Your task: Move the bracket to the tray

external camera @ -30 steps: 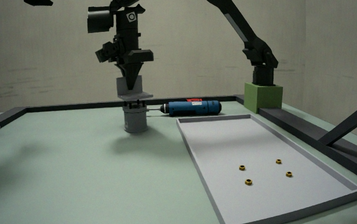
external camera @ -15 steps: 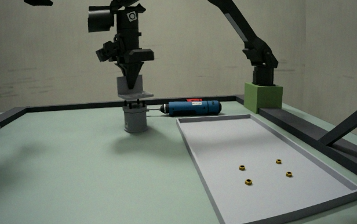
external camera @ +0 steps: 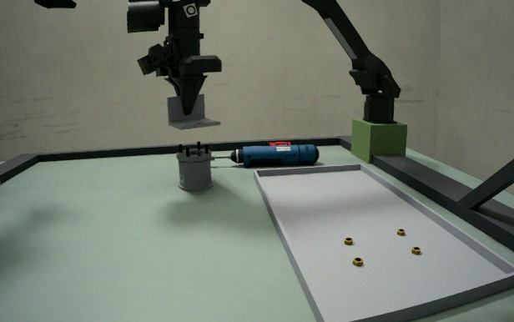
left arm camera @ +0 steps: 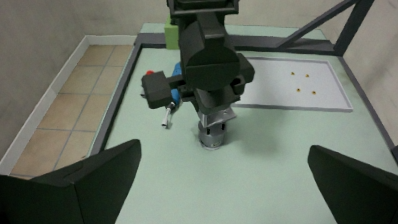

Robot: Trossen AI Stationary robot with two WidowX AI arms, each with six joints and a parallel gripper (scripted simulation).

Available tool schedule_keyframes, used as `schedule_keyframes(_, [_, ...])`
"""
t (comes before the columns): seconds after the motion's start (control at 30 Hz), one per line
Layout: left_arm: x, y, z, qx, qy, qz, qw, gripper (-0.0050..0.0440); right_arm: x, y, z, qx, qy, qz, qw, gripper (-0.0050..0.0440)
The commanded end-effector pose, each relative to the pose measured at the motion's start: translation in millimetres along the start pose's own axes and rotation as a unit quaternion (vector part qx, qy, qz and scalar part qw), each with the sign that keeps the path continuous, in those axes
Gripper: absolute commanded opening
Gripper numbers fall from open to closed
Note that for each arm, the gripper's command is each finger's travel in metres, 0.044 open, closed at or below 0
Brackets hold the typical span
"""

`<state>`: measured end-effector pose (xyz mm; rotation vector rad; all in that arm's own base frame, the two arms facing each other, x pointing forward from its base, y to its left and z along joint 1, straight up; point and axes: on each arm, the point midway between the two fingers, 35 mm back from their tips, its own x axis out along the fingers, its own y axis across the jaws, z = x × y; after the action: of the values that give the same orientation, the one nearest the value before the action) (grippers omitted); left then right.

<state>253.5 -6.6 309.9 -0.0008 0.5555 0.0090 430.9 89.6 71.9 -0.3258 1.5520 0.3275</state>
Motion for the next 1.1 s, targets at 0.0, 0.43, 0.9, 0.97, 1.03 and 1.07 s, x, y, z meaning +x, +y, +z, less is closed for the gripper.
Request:
schedule_keyframes(0.0, [-3,0,4,-0.002,-0.006,0.000,1.000,0.0440,-26,8,6,0.000,-0.033,-0.006,0.999,-0.0050])
schedule_keyframes(0.43, [12,-7,16,0.003,-0.011,-0.011,1.000,0.0440,5,140,-25,0.002,-0.042,0.009,0.999,-0.0050])
schedule_keyframes(0.9, [169,-74,36,0.045,-0.012,-0.075,0.996,0.0440,53,235,-130,0.000,-0.016,0.007,1.000,-0.0050])
schedule_keyframes(0.97, [169,-74,36,0.045,-0.012,-0.075,0.996,0.0440,53,235,-130,0.000,-0.016,0.007,1.000,-0.0050])
schedule_keyframes(1.03, [187,-82,34,0.048,-0.016,-0.081,0.995,0.0440,56,238,-137,0.000,-0.015,0.007,1.000,-0.0050])
schedule_keyframes(1.07, [194,-86,33,0.050,-0.017,-0.084,0.995,0.0440,56,239,-139,0.000,-0.014,0.007,1.000,-0.0050])
